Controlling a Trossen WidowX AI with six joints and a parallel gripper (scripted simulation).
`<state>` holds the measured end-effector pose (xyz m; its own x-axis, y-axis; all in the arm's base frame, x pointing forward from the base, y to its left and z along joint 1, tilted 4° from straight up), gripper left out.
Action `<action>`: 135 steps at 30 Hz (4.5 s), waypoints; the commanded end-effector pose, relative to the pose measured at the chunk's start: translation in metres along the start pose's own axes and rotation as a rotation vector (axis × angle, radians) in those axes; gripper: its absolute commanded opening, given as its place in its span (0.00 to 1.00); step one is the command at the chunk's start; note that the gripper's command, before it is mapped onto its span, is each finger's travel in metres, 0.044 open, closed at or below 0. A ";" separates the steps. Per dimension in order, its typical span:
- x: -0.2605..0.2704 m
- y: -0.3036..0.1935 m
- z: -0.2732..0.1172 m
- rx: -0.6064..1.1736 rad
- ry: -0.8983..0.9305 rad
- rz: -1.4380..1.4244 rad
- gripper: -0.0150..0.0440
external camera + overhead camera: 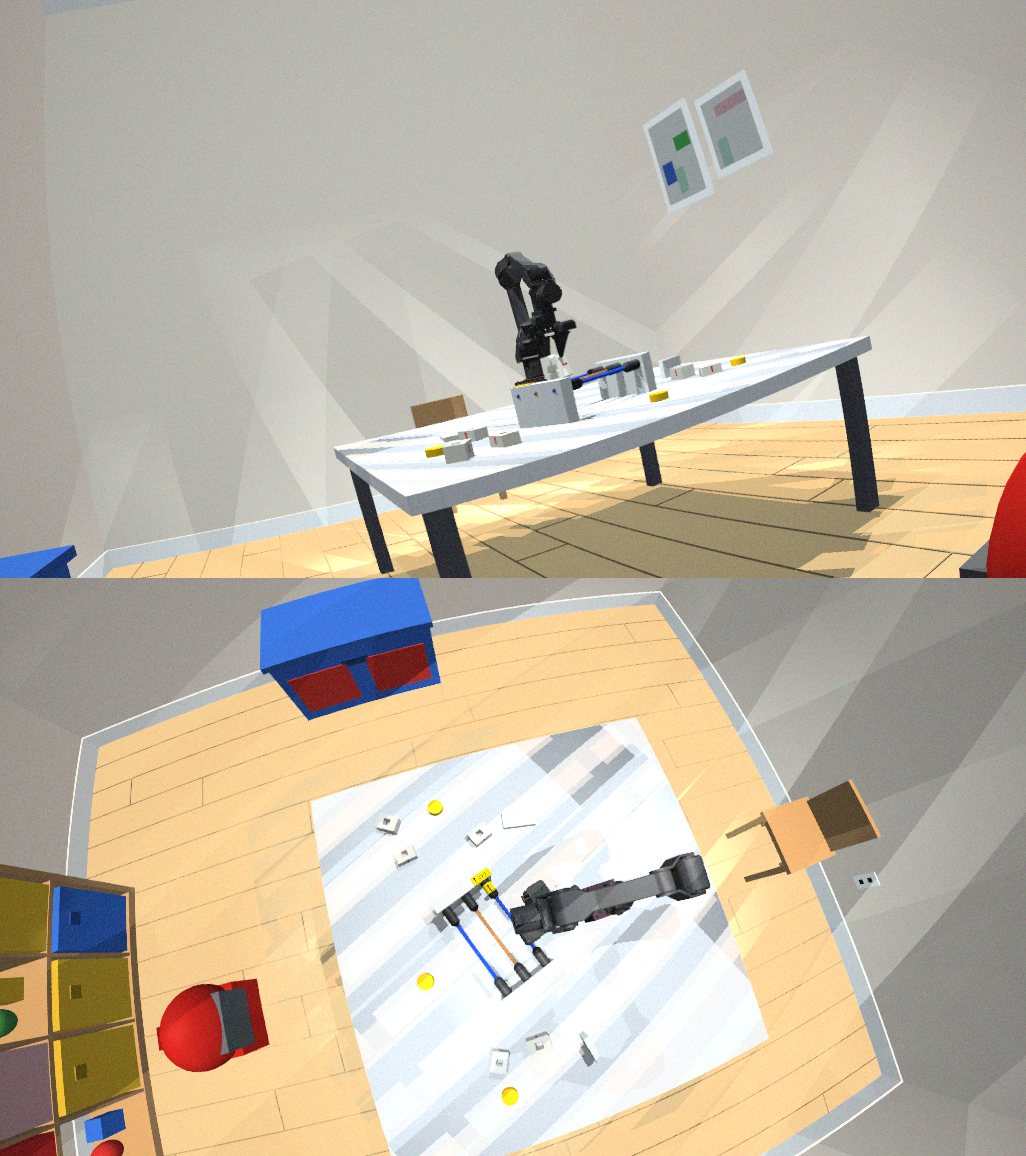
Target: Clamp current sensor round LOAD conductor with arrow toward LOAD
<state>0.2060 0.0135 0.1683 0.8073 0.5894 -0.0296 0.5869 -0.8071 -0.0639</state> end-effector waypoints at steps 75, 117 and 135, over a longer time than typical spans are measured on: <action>0.053 0.007 -0.018 -0.023 -0.011 -2.469 0.25; 0.072 0.009 0.013 -0.024 -0.022 -3.208 0.25; 0.071 0.009 0.042 -0.023 -0.022 -3.208 0.25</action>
<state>0.2675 0.0498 0.1290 -0.7674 -0.6411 0.0116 -0.6399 0.7668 0.0499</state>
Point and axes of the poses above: the point midway between the two fingers, 35 mm back from their tips, its own z axis out along the fingers, its own x axis across the jaws, y = z × x, the point moved 9 cm from there along -z, back along the fingers, and after that the axes turned 13 degrees about -z, right-handed, at the moved point
